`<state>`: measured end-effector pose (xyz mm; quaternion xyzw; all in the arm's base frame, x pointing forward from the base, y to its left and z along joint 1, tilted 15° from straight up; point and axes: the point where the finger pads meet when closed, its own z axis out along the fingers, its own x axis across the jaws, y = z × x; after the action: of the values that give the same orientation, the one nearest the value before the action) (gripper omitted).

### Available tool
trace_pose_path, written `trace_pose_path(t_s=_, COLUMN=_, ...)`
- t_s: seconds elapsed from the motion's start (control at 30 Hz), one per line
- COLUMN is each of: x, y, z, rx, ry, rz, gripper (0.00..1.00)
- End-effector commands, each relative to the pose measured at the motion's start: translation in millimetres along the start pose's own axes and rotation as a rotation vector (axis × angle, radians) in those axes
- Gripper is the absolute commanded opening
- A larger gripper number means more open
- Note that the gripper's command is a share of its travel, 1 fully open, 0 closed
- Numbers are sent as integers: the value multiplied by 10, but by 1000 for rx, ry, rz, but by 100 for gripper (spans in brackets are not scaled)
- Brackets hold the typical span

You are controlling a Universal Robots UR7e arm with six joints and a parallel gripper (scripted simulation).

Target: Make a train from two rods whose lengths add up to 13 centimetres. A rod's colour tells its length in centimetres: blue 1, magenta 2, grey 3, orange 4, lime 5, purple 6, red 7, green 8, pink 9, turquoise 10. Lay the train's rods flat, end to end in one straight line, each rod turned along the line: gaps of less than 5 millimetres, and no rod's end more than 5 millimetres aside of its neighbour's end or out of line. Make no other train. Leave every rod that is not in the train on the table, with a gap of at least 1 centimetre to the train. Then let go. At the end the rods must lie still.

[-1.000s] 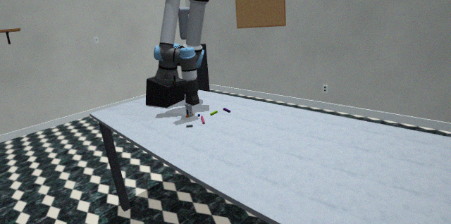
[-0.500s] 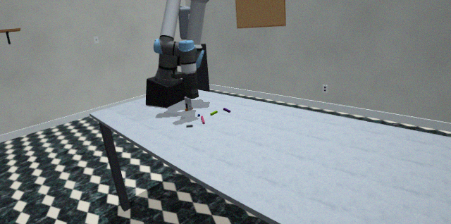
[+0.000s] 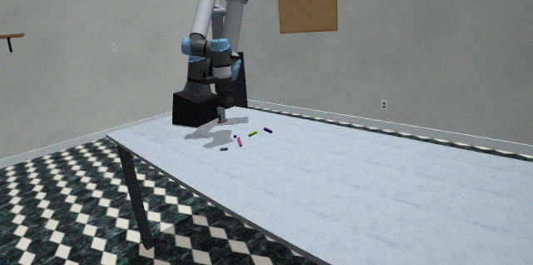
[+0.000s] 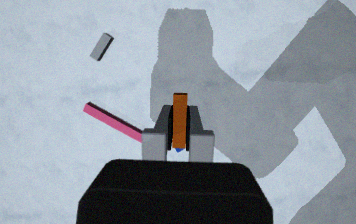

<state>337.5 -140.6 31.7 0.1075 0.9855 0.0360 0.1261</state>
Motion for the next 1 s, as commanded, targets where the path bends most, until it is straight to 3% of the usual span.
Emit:
trace_pose_path(t_s=0.0, x=-2, y=-1, z=-83, rx=0, ry=-1, rz=0, gripper=24)
trace_pose_path(t_s=0.97, x=-5, y=59, z=-146, rx=1, ry=1, rz=14, gripper=24)
